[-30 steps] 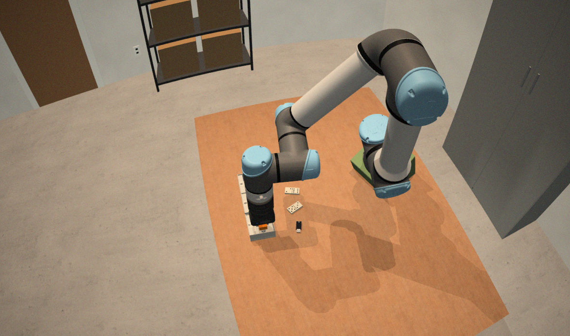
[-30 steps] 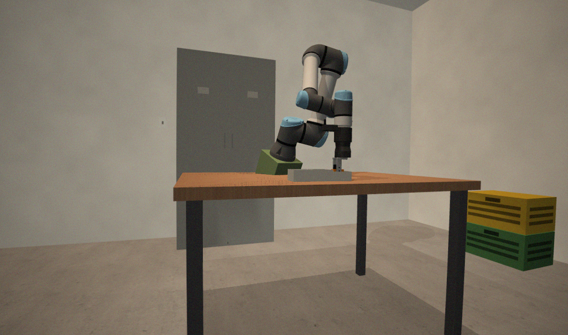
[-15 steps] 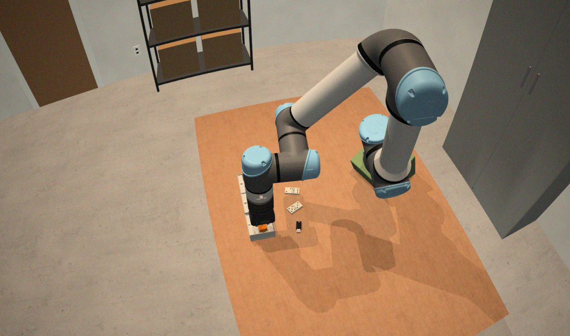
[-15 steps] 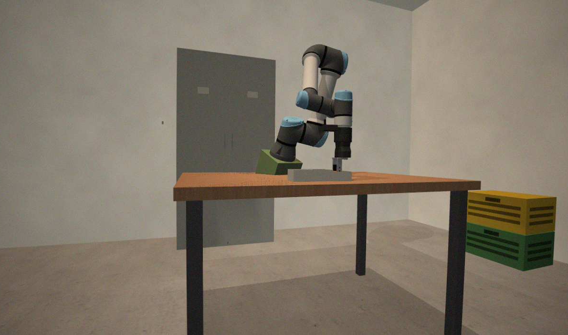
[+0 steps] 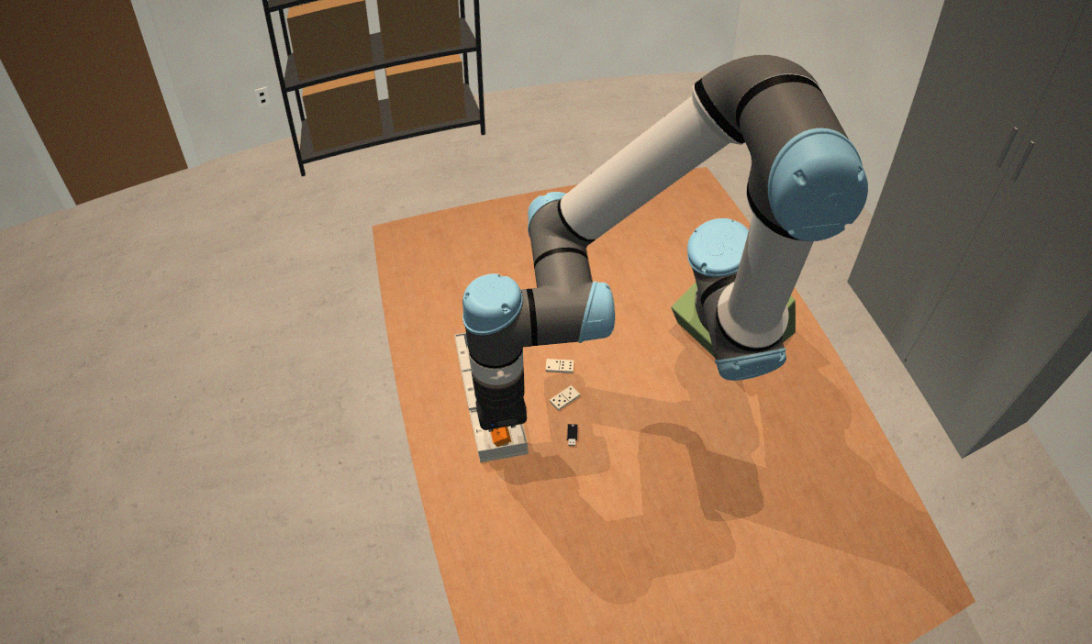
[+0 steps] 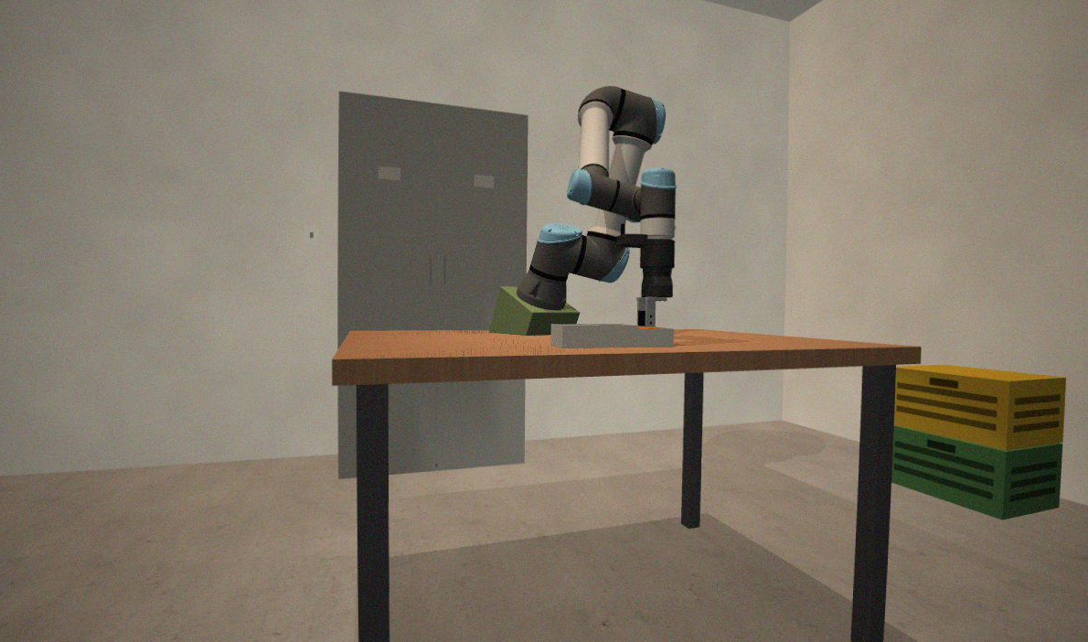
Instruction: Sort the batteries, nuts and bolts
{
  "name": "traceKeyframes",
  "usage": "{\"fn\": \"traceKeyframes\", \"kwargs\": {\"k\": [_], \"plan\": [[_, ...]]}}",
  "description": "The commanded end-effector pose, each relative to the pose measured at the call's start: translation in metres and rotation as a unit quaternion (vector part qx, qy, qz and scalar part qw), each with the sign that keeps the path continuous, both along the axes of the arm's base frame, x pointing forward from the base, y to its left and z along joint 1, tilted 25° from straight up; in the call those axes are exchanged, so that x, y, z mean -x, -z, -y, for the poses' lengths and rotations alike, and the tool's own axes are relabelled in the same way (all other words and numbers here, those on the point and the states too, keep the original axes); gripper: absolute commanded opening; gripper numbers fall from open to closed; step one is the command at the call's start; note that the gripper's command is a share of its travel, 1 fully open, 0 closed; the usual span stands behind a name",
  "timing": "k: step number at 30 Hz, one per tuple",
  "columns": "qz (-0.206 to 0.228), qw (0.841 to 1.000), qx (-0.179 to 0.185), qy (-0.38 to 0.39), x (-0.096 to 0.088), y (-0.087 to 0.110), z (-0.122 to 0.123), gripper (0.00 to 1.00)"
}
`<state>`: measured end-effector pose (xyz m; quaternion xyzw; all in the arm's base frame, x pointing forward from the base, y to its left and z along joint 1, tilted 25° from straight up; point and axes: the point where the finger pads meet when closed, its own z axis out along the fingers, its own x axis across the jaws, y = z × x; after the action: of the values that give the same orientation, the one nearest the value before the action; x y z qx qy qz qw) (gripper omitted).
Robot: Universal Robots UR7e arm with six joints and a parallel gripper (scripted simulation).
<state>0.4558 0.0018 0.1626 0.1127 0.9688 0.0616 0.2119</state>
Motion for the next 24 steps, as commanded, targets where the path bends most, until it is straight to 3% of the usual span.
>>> {"fn": "traceKeyframes", "kwargs": {"k": [1,14,24], "plan": [[0.001,1.0,0.0,0.0,0.002,-0.008,0.002,0.68],[0.001,1.0,0.0,0.0,0.01,-0.025,0.003,0.68],[-0.001,1.0,-0.001,0.0,0.012,-0.025,0.002,0.68]]}}
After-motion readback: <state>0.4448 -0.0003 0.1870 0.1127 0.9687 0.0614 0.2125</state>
